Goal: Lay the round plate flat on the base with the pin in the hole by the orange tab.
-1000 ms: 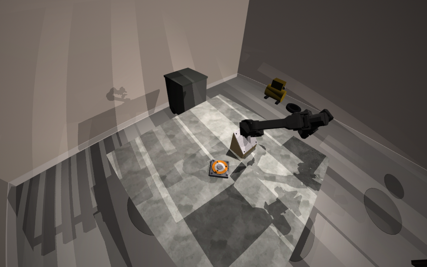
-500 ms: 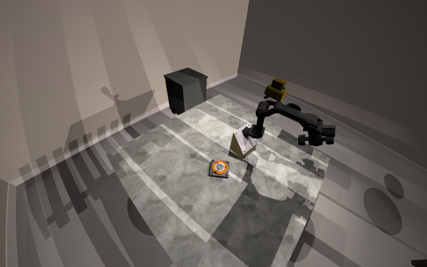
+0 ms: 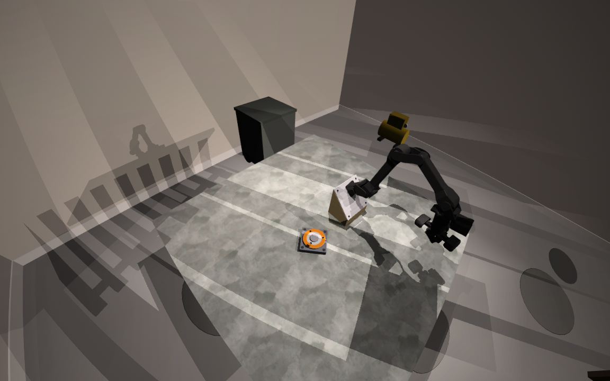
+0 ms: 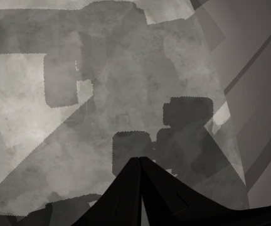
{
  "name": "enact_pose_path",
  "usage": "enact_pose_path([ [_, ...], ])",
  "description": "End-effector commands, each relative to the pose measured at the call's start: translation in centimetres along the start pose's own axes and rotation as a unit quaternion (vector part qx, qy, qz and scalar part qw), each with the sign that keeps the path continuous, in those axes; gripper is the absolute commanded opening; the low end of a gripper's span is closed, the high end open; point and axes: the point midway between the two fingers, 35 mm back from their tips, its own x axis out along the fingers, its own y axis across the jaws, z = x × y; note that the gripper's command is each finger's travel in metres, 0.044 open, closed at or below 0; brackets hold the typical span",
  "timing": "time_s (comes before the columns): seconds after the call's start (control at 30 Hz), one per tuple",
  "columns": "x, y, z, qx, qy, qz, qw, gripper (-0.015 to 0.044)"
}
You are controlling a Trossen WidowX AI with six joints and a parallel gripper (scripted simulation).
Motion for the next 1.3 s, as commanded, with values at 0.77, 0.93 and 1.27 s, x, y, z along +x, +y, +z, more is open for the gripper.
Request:
enact_pose_path([
  [0.77,-0.4,11.2,-34.4,0.695,0.227,0.008,0.682,0.0000],
  [0.93,-2.8,16.1,-38.6,0.798,0.224,-0.016,0.560,0.0000],
  [1.27,-9.2,28.3,-43.8,0.953,0.159,-0.093,0.241,0.0000],
])
